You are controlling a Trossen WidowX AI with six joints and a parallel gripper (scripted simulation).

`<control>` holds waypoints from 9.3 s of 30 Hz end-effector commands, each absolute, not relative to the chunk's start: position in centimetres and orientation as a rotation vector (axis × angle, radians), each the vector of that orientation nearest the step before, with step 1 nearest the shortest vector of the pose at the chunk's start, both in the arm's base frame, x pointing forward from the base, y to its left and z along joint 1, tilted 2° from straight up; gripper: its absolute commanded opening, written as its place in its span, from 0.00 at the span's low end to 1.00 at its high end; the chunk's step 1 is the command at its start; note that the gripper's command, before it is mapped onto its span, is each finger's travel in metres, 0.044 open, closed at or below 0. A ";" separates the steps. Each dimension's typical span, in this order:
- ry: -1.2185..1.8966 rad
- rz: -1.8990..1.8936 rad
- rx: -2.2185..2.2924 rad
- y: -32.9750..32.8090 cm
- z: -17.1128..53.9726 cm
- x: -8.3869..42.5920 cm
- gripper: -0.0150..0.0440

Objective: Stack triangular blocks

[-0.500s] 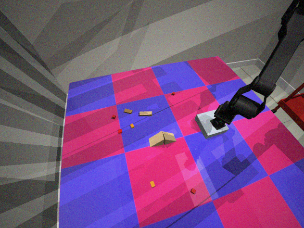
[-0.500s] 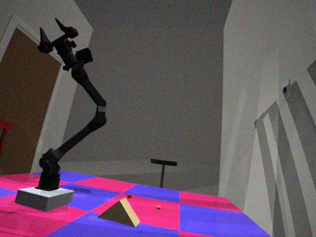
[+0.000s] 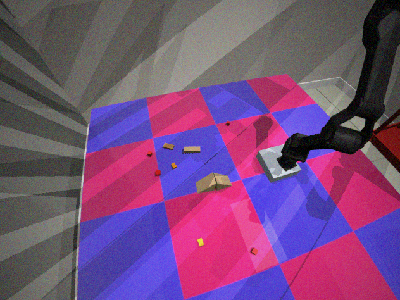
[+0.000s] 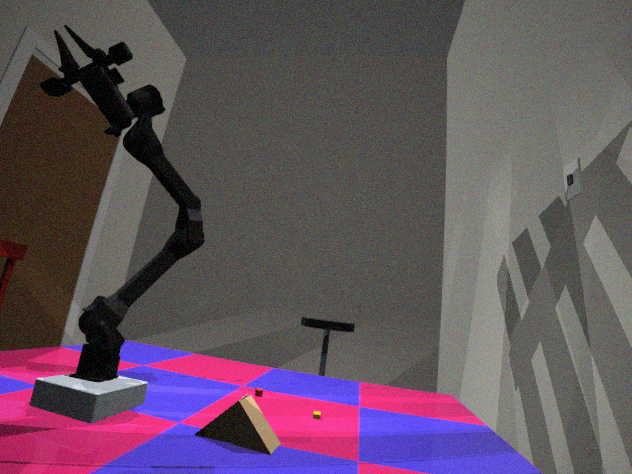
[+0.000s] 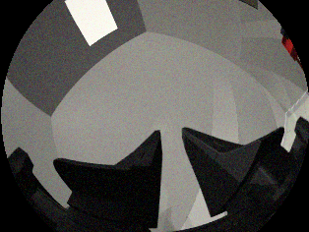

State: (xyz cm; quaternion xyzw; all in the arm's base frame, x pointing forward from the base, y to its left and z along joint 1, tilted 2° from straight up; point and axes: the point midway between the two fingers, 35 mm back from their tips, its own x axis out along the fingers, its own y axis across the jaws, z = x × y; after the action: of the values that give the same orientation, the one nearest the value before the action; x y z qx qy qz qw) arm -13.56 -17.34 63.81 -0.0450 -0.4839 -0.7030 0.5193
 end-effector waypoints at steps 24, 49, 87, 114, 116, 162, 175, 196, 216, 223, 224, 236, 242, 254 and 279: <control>-0.629 -1.397 1.150 -39.1 39.7 5.3 0.25; 0.611 -1.264 1.561 -22.1 14.6 32.6 0.25; 1.095 -1.341 1.411 -9.7 3.2 34.1 0.25; 1.095 -1.341 1.411 -9.6 0.9 34.0 0.25; 1.095 -1.341 1.411 -9.6 0.9 34.0 0.25; 1.098 -1.338 1.416 -4.9 1.7 35.6 0.25; 1.099 -1.337 1.417 -3.5 1.8 35.9 0.25; 1.101 -1.335 1.419 -0.8 1.9 36.5 0.25; 1.089 -1.339 1.420 -0.8 9.9 36.5 0.30; 1.110 -1.272 1.384 -0.5 9.5 36.9 0.61; 1.154 -1.211 1.320 -0.3 9.6 36.9 0.65; 1.522 -0.264 0.337 3.1 10.7 36.9 1.00; 1.535 -0.144 0.213 3.5 10.8 36.8 1.00; 1.535 -0.144 0.213 3.5 10.8 36.8 1.00; 1.534 -0.144 0.214 3.7 7.5 37.3 1.00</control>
State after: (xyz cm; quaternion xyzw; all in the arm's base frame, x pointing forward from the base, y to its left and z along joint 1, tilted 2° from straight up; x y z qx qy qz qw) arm 37.28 3.59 8.11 0.0964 0.6916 -0.0682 0.7125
